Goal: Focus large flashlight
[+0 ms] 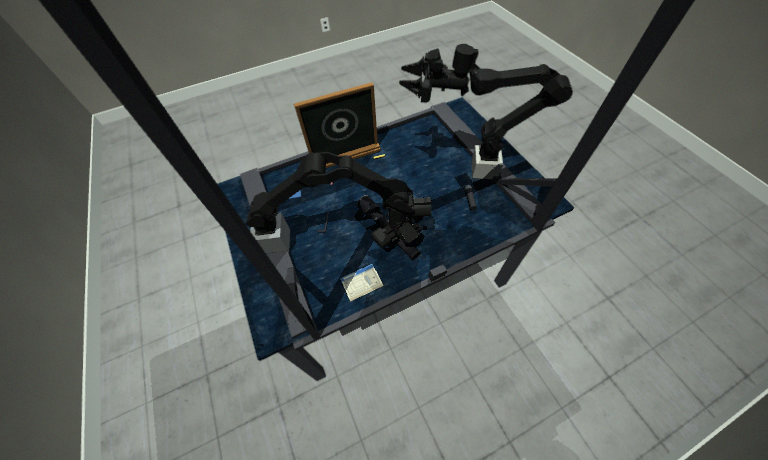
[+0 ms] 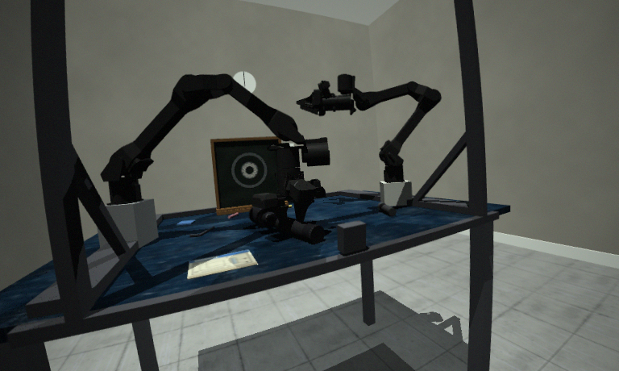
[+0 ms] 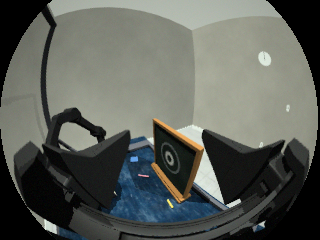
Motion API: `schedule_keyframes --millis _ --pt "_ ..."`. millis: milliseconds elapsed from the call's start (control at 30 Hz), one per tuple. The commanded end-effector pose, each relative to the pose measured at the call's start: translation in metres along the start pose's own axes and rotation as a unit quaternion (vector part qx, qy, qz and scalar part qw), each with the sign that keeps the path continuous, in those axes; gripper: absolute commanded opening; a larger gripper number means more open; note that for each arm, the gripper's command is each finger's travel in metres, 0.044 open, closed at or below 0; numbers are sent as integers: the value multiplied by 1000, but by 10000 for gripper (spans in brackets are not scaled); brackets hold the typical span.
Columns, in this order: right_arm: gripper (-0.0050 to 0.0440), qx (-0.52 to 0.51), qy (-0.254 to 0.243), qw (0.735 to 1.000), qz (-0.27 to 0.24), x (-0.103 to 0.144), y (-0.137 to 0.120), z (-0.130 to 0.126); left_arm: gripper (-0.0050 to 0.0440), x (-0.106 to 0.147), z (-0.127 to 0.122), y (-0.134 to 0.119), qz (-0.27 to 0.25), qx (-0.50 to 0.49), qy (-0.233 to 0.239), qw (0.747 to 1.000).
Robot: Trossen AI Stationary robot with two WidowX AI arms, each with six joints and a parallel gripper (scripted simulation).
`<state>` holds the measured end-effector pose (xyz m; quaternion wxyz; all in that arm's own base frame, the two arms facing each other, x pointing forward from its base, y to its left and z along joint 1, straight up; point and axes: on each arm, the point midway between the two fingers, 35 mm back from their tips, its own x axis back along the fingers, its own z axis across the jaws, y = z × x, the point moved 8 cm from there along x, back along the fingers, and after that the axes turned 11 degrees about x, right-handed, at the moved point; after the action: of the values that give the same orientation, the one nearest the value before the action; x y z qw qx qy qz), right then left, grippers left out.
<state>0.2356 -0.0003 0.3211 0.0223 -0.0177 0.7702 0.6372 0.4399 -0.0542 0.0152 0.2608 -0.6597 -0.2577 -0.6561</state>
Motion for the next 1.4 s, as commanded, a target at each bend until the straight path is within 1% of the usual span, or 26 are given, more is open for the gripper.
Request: schedule_keyframes --millis 0,367,400,933,1100,1333,1367 --pt "374 0 0 1000 -8 1 5 -1 130 13 2 4 -15 2 10 1000" --pt "374 0 0 1000 -8 1 5 -1 130 15 3 4 -17 2 11 1000" --pt "337 0 0 1000 -8 1 5 -1 130 15 3 4 -17 2 11 1000" --pt "337 0 0 1000 -8 1 5 -1 130 16 3 5 -18 1 10 1000" --pt "337 82 41 995 36 -25 2 12 130 16 3 5 -18 1 10 1000" --pt "337 214 114 966 93 -61 -11 37 130 16 3 5 -18 1 10 1000" --pt "337 214 114 966 93 -61 -11 37 130 16 3 5 -18 1 10 1000"
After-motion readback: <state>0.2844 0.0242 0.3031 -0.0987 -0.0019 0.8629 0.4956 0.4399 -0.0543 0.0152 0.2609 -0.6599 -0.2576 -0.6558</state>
